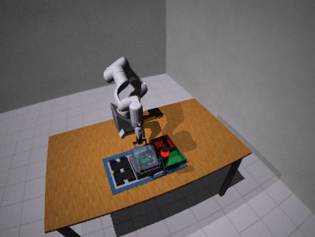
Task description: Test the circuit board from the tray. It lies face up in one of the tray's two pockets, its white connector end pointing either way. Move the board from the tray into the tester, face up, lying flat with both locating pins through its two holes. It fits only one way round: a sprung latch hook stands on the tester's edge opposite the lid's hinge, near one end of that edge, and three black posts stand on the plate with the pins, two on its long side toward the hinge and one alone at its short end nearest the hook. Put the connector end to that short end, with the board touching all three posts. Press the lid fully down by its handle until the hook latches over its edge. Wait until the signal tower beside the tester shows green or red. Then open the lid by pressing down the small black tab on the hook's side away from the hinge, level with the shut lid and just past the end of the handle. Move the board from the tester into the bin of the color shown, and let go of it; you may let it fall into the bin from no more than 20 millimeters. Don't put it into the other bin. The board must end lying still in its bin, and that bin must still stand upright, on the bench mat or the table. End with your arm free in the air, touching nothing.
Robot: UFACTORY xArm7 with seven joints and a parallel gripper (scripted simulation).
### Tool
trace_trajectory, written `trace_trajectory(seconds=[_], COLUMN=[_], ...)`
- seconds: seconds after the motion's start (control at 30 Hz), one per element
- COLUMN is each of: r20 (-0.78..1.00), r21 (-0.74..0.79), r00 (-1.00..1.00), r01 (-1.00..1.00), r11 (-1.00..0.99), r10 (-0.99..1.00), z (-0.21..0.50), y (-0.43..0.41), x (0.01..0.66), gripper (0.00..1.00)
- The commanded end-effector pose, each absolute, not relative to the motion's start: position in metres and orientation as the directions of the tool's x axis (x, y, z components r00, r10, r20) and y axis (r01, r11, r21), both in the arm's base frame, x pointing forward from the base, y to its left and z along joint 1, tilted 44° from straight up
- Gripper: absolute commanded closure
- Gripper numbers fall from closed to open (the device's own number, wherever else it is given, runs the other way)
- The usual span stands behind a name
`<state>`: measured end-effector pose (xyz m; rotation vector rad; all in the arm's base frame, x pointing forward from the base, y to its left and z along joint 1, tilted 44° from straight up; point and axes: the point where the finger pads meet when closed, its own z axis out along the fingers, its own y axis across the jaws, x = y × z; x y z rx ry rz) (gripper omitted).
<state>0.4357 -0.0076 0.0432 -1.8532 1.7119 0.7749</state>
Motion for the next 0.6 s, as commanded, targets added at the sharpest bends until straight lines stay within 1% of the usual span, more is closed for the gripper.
trace_trajectory(seconds=[0.0,0.57], r20=[-0.699,-0.699], r21=[0.009,0.009], r00=[0.048,0.048], r01=[-0.997,-0.997], r11=[-0.076,-0.076], r10=[-0.713,-0.713], z=[0.051,0.071], y=[-0.015,-0.032], x=[0.451,0.492], gripper=[1.0,1.0])
